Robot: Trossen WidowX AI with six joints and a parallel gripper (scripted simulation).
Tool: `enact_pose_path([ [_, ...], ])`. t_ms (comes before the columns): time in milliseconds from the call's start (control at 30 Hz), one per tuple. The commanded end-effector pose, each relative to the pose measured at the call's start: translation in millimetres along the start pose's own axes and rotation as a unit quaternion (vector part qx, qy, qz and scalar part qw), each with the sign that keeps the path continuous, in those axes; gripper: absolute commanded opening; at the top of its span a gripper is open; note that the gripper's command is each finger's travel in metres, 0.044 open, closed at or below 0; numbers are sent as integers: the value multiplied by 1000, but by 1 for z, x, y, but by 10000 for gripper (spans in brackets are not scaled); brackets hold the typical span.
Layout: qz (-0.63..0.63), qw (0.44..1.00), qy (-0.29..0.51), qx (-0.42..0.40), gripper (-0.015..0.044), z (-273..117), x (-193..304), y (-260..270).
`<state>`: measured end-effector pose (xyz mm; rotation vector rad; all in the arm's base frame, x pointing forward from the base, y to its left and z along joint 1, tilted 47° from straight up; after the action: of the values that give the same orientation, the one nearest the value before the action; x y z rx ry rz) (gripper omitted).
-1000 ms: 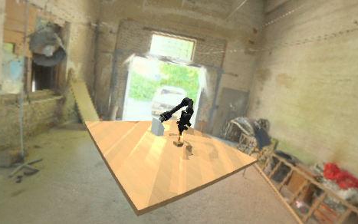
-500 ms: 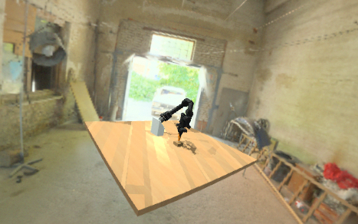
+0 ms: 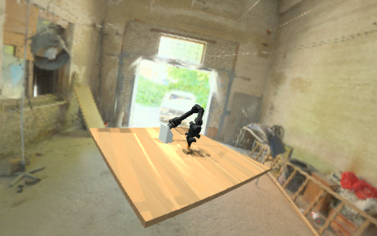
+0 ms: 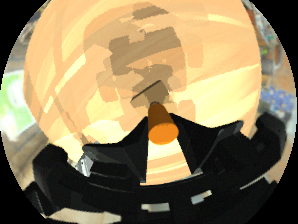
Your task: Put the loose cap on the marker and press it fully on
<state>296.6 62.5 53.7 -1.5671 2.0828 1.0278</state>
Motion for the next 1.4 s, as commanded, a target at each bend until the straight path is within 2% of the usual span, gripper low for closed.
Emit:
enact_pose_path([
  [0,2,1000,-2,-1,0,4,0,1],
  [200,2,1000,-2,-1,0,4,0,1],
  [767,1,1000,0,-1,440,4,0,1],
  [867,2,1000,1,1,440,-9,1,-1],
  [1000,2,1000,2,0,440,-68,1,0],
  [1133,1,1000,2,-1,440,-71,1,0],
  [1200,31,1000,2,0,387,-71,1,0],
  [1367,254,967,1,0,256,-68,1,0],
])
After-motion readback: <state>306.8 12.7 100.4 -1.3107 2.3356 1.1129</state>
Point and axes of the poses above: the point midway between the two fingers, 35 mm back from their tips, its own z axis out along the fingers, its own y axis across the jaws, x = y × z, the point moved 7 cm from there along -z, back along the fingers
